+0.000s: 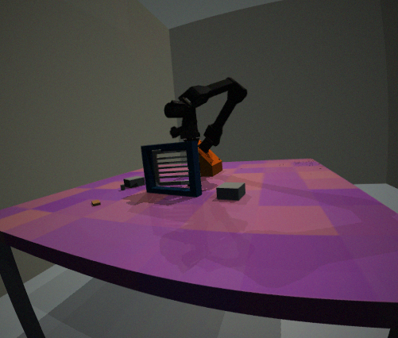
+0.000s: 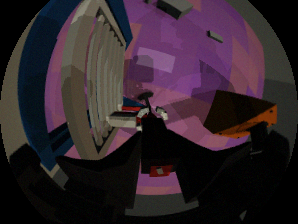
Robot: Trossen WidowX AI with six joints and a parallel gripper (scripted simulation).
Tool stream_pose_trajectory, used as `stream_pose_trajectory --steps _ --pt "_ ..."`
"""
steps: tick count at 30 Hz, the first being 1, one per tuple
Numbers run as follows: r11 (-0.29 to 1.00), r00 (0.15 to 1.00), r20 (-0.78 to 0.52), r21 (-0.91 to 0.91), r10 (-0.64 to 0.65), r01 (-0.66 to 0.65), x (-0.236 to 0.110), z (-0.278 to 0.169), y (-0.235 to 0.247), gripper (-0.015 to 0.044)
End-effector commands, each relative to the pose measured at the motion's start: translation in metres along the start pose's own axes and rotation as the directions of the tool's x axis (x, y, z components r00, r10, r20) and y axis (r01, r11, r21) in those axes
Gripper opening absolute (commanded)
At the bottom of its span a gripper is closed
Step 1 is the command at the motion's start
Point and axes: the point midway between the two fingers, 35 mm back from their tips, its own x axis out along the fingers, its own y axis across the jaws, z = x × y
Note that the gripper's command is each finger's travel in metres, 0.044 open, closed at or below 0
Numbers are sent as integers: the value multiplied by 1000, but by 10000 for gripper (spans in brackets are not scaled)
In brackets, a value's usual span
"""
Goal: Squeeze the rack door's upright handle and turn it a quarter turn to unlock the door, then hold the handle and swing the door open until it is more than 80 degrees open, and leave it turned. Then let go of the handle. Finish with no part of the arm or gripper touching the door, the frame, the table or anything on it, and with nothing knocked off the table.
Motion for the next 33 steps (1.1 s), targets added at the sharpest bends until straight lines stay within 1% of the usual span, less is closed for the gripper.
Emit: stream_pose_trajectory --steps 1,17,33 --pt "996 1000 7 -87 13 -12 0 2 -2 26" --pt "951 1000 8 -308 12 -8 0 16 -34 26" --pt "865 1000 10 -502 11 -4 0 35 -62 26"
